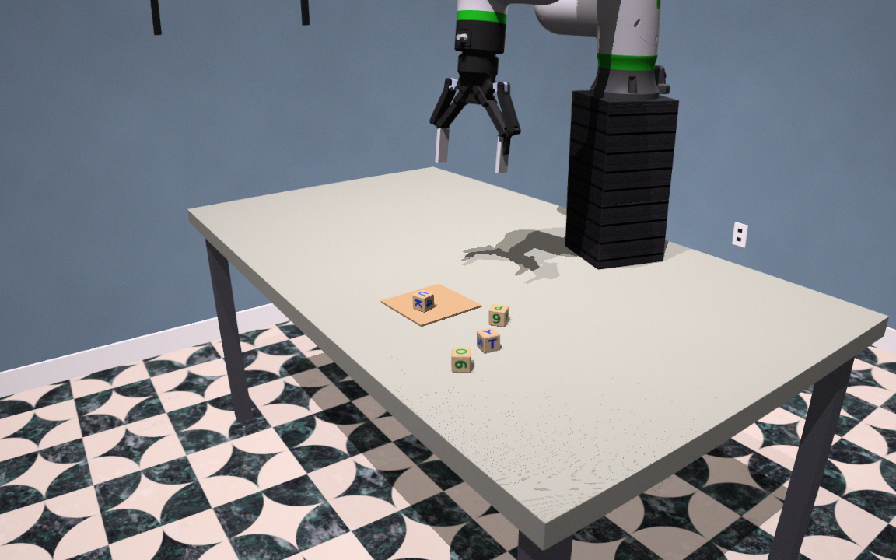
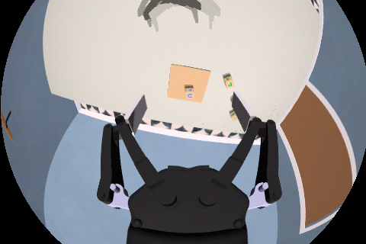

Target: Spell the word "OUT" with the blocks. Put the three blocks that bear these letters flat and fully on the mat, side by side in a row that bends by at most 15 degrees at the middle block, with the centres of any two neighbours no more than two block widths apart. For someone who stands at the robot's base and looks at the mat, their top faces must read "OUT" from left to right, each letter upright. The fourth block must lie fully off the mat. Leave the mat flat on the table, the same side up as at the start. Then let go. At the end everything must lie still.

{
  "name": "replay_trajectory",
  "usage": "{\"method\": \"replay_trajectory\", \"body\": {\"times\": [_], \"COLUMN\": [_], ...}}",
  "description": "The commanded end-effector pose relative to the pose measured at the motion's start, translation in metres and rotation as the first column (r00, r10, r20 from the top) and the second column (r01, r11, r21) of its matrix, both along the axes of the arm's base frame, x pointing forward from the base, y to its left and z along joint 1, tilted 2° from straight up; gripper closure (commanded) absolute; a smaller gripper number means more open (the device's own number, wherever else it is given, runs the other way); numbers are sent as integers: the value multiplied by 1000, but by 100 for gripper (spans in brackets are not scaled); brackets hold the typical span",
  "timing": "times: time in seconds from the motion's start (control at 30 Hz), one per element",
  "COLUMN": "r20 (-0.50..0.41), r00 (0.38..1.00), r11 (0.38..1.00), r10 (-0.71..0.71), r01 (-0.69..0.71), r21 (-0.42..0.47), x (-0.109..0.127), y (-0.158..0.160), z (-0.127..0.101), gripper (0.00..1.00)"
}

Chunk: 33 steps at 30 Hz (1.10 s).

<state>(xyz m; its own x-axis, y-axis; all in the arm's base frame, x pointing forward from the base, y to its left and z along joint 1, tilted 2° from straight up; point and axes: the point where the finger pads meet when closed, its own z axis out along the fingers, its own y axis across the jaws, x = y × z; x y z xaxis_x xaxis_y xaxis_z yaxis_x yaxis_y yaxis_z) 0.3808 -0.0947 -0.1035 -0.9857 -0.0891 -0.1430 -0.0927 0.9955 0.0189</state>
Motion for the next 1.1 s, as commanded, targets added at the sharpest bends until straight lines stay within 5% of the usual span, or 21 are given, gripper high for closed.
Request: {"method": "replay_trajectory", "body": {"times": [0.0,0.63,1.0,1.07], "r20": [0,-3,-120,-120], "r00": [1000,1000,990,990], "r11": [1000,1000,997,997], "r10": [0,-2,-74,-74], "r01": [0,2,78,78], "r21": [0,1,26,26], "x": [0,3,103,103], "y": [0,1,47,47], "z": [0,0,-16,-16], "gripper": [0,0,0,0]}}
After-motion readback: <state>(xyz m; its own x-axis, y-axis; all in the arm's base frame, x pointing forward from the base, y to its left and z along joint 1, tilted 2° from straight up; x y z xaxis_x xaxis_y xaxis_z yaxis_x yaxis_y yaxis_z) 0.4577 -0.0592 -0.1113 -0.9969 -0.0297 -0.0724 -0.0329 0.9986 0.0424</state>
